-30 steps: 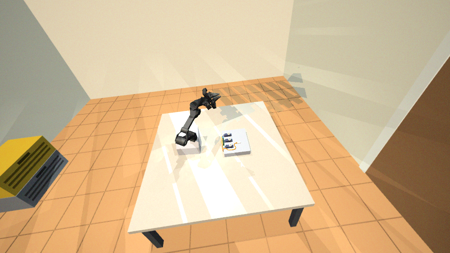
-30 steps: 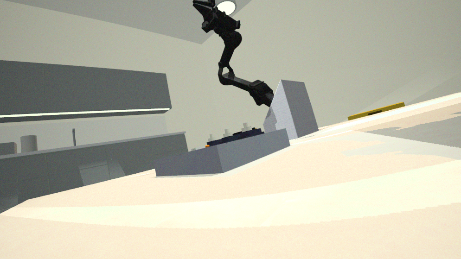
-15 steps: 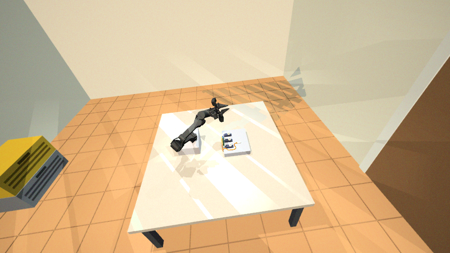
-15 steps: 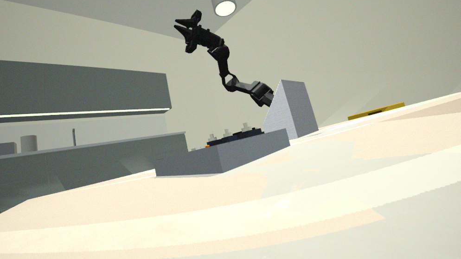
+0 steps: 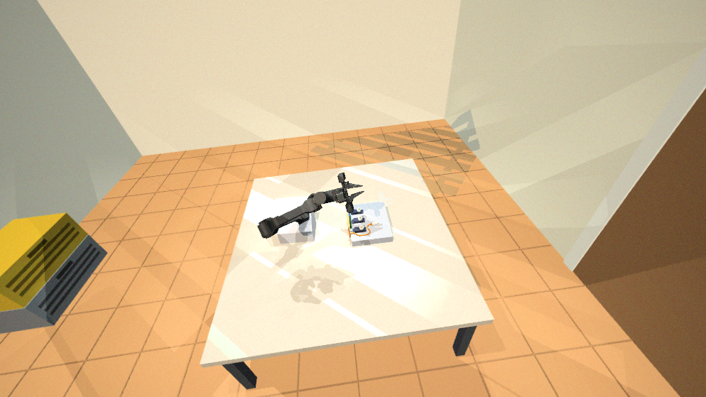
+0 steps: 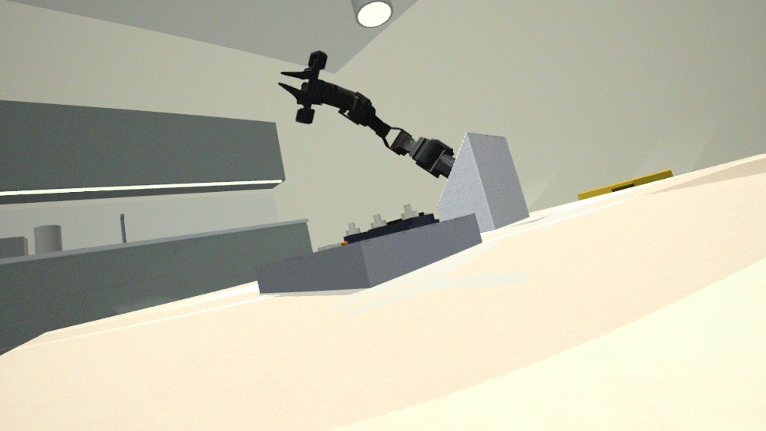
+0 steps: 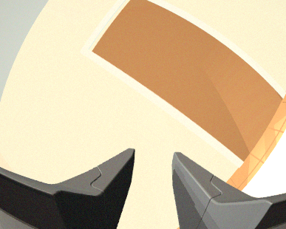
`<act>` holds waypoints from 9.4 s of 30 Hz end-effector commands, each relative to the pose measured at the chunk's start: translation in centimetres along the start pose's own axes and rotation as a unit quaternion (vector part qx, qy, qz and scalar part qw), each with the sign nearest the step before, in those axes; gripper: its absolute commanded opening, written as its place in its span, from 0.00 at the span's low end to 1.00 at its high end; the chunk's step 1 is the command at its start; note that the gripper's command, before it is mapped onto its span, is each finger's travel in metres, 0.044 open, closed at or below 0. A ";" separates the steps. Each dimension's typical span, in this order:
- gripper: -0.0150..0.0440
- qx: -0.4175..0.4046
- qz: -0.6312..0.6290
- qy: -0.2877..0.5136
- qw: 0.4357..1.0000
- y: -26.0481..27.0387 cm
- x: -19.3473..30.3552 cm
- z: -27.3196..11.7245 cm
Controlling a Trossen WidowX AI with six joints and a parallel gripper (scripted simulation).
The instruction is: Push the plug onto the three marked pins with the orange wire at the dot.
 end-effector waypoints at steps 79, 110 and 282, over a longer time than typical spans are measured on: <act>0.45 0.274 -0.363 0.719 0.526 -21.2 34.3 1.9; 0.25 0.273 -0.362 0.719 0.526 -20.0 33.5 2.3; 1.00 0.307 -0.333 0.708 0.542 -9.6 34.5 -14.0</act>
Point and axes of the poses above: the point midway between the two fingers, 35 mm back from their tips, its own z axis out along the fingers, its own y axis across the jaws, x = y × z, the point moved 1 cm from there along -z, back along the fingers, and after that the axes turned 5 degrees about -z, right-handed, at the moved point
